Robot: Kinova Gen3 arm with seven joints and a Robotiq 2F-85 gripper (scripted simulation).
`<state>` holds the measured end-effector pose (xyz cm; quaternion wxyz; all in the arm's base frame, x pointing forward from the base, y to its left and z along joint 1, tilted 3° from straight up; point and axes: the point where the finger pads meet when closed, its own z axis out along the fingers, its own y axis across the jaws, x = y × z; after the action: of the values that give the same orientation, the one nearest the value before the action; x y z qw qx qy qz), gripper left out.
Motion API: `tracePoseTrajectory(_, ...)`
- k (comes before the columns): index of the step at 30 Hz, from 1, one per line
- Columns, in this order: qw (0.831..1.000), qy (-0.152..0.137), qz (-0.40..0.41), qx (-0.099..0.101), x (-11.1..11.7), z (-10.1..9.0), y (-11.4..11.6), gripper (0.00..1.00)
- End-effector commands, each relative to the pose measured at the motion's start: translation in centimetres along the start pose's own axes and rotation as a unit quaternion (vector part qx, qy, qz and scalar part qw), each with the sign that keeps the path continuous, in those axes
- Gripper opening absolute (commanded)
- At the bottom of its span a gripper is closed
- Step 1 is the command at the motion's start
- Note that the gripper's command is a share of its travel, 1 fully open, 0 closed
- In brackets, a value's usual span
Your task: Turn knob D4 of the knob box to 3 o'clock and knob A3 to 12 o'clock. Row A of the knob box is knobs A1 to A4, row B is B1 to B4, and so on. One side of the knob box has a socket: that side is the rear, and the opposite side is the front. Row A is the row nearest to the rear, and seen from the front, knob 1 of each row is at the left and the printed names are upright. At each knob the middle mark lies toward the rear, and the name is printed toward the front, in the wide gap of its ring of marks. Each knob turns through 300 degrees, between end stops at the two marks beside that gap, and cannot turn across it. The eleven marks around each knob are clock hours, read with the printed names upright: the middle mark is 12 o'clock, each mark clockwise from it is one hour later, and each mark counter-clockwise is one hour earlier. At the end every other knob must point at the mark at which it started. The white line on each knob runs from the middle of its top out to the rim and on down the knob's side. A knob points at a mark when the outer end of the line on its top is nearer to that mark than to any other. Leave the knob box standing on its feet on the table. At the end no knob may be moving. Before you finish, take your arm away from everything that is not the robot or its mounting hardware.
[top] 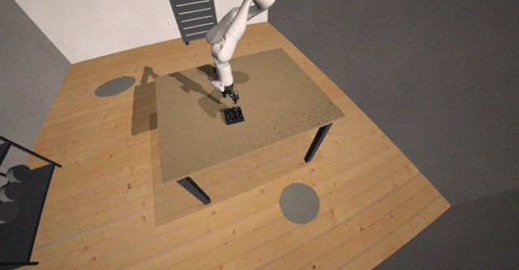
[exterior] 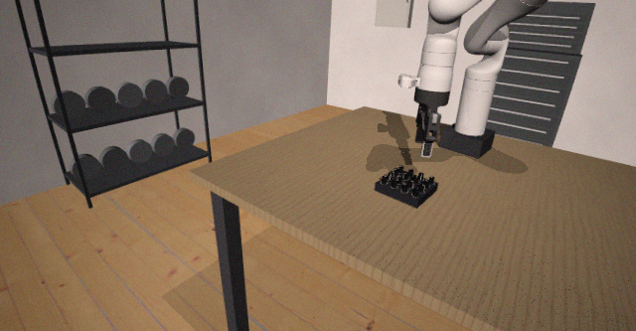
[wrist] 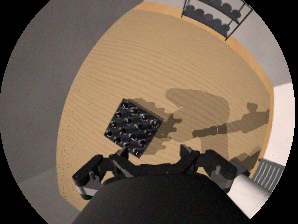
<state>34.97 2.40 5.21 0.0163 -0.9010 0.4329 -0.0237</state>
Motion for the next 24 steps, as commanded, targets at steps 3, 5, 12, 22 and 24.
tracePoseTrajectory(3,0.997,-0.001,0.078,-0.007,-0.2,-0.2,-0.7,1.0)
tracePoseTrajectory(5,0.994,0.0,0.108,-0.006,-0.2,-0.3,-0.9,1.0)
tracePoseTrajectory(12,0.985,-0.002,0.174,-0.006,-0.4,-0.5,-1.5,1.0)
tracePoseTrajectory(22,0.963,-0.001,0.268,-0.007,-0.4,-0.9,-2.1,1.0)
tracePoseTrajectory(24,0.96,0.0,0.28,-0.007,-0.4,-1.0,-2.2,1.0)
